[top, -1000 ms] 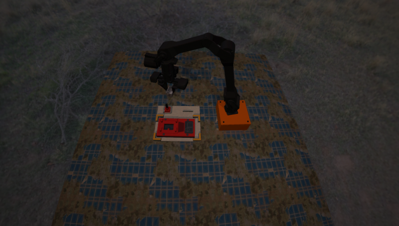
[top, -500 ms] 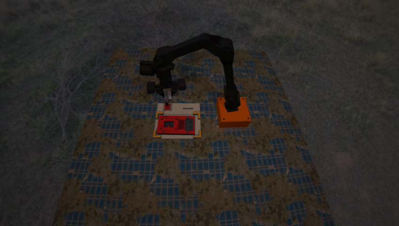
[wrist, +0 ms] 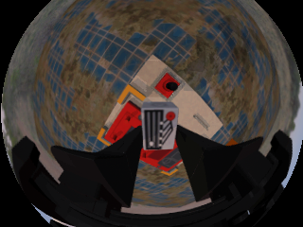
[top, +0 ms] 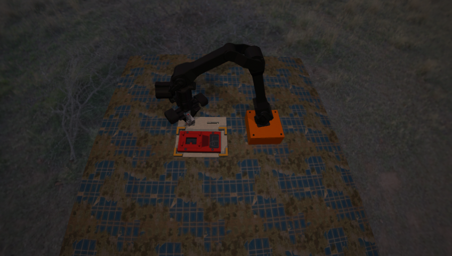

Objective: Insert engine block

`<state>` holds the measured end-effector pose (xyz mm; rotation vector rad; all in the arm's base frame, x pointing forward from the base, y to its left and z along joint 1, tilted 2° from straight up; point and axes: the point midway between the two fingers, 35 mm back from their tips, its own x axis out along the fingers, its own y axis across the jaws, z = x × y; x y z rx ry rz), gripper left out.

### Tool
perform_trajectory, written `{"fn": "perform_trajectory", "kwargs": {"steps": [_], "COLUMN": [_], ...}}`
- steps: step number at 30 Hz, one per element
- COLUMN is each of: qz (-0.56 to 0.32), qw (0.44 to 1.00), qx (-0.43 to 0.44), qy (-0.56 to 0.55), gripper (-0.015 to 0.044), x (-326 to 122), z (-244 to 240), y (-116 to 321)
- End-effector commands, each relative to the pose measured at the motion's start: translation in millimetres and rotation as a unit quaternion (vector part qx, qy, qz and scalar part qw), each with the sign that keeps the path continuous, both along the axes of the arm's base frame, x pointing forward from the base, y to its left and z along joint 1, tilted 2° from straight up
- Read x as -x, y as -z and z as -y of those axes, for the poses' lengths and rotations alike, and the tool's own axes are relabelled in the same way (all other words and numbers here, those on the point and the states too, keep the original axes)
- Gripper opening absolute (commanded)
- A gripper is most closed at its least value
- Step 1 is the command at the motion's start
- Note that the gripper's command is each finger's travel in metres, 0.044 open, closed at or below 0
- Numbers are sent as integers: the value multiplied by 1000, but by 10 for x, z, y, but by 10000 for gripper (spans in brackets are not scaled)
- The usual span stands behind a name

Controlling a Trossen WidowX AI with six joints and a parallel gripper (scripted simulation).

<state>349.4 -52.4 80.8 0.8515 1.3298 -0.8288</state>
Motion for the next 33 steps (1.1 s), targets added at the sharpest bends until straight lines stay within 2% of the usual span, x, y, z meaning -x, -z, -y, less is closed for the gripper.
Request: {"fn": "perform_trajectory", "kwargs": {"steps": [1, 11, 24, 30, 33], "qz": [-10, -12, -14, -14, -14], "qw": [997, 970, 903, 891, 889], "qx": [5, 13, 23, 25, 25], "qy": [-71, -242, -429, -452, -457], "gripper": [0, 0, 0, 157, 158], "x": [-9, -49, -50, -51, -51], "z": [-123, -432, -768, -766, -765], "y": [91, 189, 300, 299, 299]}}
